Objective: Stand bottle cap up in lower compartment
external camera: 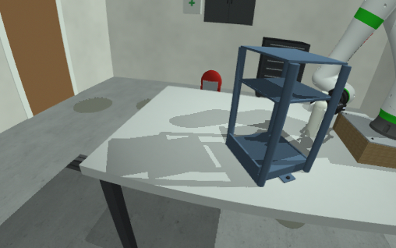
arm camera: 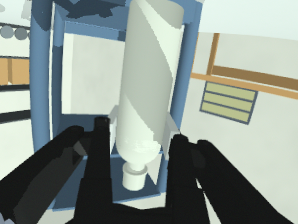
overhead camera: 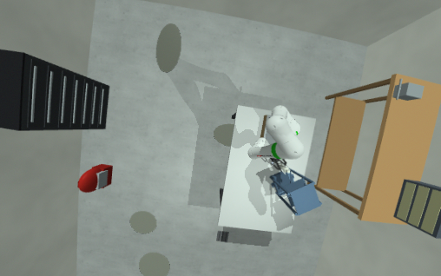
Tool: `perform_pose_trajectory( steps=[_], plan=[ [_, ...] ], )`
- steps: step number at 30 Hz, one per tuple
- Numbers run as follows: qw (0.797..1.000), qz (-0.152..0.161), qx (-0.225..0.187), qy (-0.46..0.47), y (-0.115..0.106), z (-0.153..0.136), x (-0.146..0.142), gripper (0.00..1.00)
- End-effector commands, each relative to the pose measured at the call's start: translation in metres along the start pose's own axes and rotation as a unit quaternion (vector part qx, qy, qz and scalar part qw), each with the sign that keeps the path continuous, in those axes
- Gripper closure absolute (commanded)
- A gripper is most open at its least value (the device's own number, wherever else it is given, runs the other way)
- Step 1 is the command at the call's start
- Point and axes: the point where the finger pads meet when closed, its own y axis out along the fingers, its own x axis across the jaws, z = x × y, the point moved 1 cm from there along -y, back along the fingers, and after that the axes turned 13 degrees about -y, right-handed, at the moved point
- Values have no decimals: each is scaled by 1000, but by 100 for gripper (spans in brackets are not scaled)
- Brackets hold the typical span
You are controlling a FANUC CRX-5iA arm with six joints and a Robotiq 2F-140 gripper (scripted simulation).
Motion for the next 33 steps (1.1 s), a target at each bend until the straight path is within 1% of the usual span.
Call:
perform_pose_trajectory(
  steps=[1, 8, 10, 17, 19, 24, 26, 28, 33],
  plan=[
    [1000, 9, 1, 0, 0, 0, 0, 100],
    [997, 73, 16, 0, 0, 0, 1, 100],
    [997, 81, 19, 0, 0, 0, 1, 100],
    [996, 88, 20, 0, 0, 0, 1, 100],
    [995, 101, 22, 0, 0, 0, 2, 100],
    [988, 150, 33, 0, 1, -1, 3, 100],
    [986, 163, 37, 0, 1, -1, 3, 100],
    [985, 167, 39, 0, 0, -1, 3, 100],
    [985, 167, 39, 0, 1, -1, 3, 100]
  ],
)
